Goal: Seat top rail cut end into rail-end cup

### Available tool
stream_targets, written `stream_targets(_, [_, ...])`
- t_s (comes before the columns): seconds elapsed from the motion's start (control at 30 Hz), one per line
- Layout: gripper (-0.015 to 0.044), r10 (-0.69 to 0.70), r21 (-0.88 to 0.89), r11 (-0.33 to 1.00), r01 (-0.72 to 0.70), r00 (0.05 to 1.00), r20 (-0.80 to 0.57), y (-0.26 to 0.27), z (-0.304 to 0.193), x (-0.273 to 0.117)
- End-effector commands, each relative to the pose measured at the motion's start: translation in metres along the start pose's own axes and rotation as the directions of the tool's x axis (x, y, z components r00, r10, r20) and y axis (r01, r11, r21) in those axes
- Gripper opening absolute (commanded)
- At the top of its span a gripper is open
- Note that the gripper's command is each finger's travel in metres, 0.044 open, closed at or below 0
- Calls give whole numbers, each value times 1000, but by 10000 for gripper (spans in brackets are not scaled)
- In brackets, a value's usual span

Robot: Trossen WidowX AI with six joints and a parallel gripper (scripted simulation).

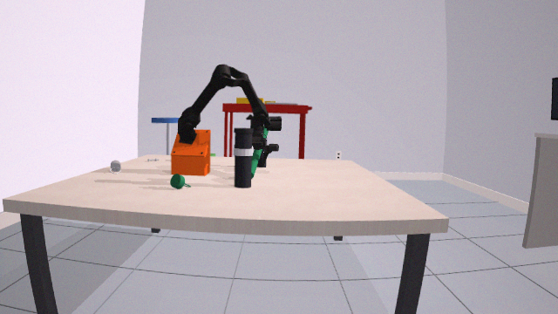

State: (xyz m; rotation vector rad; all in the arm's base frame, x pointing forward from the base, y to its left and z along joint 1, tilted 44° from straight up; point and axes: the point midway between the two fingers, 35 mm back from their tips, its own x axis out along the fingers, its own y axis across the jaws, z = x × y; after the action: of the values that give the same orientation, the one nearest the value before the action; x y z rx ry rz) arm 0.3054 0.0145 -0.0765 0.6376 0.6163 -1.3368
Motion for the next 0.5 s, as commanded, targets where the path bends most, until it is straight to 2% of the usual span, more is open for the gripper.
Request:
stream_targets(0.0, [217,0,-5,1000,0,1000,4,-1,0,1])
stream_targets(0.47, [123,0,-5,1000,0,1000,4,-1,0,1])
